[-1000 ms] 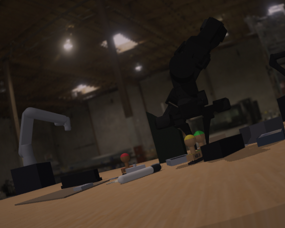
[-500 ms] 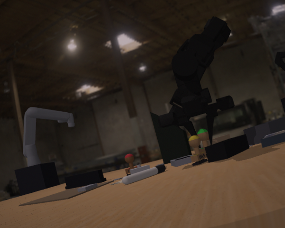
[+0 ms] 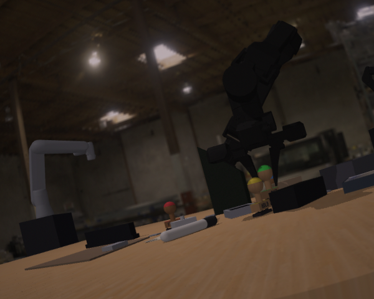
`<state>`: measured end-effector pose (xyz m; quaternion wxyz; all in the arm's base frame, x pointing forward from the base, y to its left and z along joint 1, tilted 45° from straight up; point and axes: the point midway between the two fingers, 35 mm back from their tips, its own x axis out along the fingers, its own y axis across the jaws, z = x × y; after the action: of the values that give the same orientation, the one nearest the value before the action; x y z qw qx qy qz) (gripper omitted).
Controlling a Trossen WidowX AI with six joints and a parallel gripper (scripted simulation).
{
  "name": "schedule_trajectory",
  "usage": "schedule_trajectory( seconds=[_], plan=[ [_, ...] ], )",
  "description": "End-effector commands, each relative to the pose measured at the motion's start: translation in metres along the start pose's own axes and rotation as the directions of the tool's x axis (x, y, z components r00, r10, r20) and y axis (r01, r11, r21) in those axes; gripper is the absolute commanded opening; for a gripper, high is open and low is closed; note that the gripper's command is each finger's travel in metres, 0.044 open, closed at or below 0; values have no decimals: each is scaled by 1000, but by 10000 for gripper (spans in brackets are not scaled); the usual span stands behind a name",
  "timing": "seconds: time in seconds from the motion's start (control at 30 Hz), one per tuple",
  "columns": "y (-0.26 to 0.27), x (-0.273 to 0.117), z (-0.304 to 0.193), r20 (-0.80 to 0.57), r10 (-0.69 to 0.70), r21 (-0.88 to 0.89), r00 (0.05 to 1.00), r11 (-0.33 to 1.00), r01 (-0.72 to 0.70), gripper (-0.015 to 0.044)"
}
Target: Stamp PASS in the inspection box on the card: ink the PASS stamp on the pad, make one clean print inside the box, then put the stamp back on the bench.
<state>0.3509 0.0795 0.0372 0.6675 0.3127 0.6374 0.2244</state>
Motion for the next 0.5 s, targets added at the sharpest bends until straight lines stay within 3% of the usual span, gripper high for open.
schedule_trajectory(
  seconds=[0.0, 0.47],
  plan=[
    [0, -3, 1, 3, 0, -5, 1000, 1000, 0, 0],
    [0, -10, 2, 3, -1, -5, 1000, 1000, 1, 0]
  ],
)
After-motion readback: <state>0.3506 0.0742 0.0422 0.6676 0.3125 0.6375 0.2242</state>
